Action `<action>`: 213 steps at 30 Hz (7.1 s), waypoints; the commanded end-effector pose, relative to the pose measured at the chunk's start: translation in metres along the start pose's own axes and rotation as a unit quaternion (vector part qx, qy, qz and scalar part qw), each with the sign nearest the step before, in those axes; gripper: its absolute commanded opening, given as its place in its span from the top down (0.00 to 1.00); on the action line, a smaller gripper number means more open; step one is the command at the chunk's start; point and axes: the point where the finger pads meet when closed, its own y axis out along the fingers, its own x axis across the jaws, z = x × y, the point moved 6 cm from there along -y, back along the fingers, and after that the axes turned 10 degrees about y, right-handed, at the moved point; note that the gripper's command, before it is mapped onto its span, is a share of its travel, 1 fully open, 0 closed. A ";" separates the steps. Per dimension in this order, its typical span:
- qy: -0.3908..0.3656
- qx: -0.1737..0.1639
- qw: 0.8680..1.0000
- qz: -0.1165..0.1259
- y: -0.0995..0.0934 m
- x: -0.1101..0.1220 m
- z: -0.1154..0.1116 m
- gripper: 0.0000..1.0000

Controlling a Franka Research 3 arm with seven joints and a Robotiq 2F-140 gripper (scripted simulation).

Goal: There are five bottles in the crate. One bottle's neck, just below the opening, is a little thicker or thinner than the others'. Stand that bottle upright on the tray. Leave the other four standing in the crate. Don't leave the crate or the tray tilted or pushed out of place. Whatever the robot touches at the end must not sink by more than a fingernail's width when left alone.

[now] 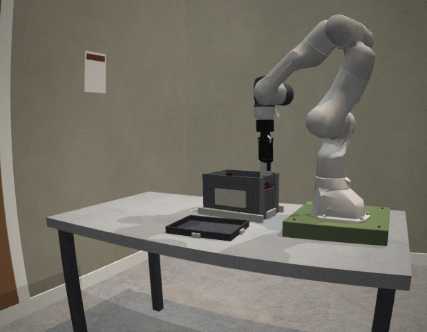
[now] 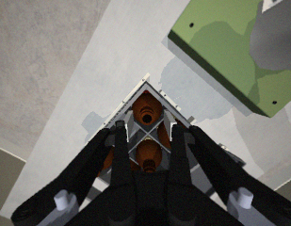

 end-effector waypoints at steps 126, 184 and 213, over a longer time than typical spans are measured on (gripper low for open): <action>-0.002 -0.002 1.000 0.004 0.015 -0.003 0.000 0.90; -0.002 -0.002 1.000 0.004 -0.014 -0.002 0.000 0.56; -0.002 -0.002 1.000 0.004 -0.072 -0.002 0.000 0.56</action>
